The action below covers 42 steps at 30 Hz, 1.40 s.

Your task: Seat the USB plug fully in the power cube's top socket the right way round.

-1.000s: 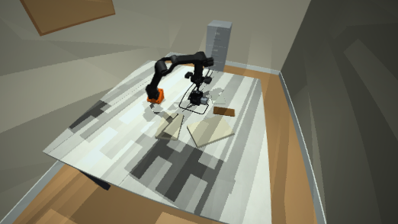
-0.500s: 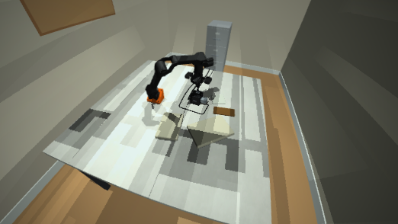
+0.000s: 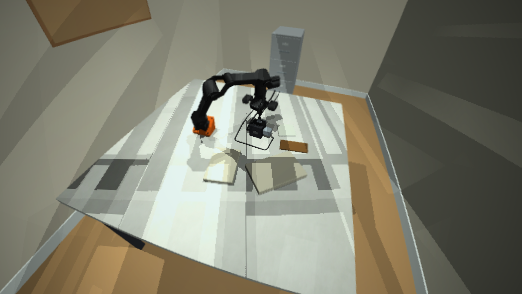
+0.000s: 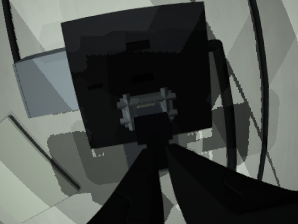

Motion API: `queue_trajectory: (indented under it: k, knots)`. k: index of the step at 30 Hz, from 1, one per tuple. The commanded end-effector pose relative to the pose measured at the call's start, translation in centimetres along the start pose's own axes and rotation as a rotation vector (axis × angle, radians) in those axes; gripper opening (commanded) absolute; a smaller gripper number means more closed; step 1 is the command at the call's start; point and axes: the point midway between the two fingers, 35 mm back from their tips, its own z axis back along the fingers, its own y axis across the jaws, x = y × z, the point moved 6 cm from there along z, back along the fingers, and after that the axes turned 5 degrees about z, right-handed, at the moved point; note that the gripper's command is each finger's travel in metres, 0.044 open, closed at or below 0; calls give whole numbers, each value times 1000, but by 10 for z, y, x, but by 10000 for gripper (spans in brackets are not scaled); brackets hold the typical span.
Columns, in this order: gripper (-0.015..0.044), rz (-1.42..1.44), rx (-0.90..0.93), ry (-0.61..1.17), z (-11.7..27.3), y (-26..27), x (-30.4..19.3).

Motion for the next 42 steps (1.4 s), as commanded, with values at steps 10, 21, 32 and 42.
queue_trajectory:
  k: [10, 21, 32, 42]
  knots:
    - [0, 5, -1, 15, -2, 0, 0]
    - [0, 4, 0, 23, -3, 0, -1]
    - [0, 4, 0, 23, -4, 0, 0]
    - [0, 4, 0, 23, -5, 0, 0]
